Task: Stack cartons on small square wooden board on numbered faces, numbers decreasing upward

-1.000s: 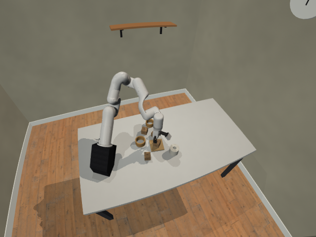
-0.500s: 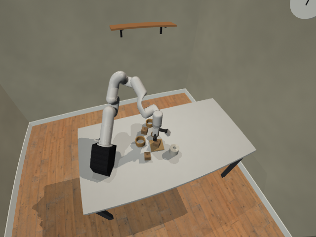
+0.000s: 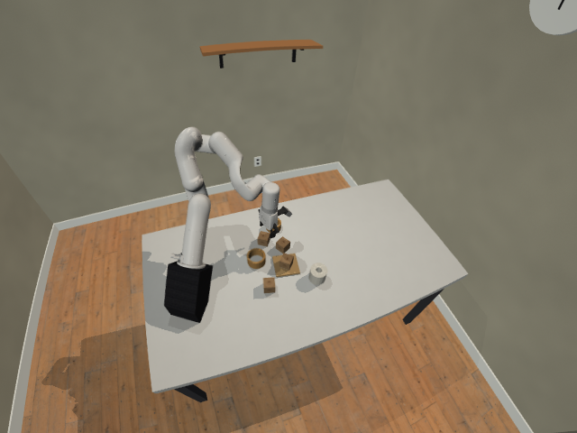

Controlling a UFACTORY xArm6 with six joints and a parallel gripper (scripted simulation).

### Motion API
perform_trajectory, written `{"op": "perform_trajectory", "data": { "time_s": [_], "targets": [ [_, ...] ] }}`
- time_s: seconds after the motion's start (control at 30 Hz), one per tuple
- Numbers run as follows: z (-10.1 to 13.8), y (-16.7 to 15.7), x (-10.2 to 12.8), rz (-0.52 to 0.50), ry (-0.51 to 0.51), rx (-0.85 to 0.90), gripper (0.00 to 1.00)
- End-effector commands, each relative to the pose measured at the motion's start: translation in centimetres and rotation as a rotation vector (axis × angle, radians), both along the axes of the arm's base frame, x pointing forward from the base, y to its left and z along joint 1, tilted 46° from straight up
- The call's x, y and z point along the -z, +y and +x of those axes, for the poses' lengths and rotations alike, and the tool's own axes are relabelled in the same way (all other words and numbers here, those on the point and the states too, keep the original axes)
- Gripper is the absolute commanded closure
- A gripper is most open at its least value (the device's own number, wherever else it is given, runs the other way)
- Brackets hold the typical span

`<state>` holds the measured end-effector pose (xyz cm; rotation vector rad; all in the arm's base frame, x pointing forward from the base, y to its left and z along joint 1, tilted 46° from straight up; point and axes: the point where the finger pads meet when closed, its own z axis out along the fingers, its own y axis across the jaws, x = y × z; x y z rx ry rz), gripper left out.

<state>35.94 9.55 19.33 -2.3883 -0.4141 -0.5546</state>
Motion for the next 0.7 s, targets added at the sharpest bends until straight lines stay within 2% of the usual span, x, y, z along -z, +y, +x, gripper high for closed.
{"op": "perform_trajectory", "data": {
  "time_s": [0.0, 0.03, 0.07, 0.3, 0.67],
  "targets": [
    [-1.86, 1.33, -1.61, -0.072, -0.161, -0.136, 0.00],
    [-1.86, 1.33, -1.61, -0.072, -0.161, -0.136, 0.00],
    [-1.96, 1.42, -1.66, -0.124, -0.271, -0.249, 0.00],
    [-2.00, 1.46, -1.68, -0.228, -0.503, -0.453, 0.00],
    [-2.00, 1.46, -1.68, -0.228, -0.503, -0.453, 0.00]
  ]
}}
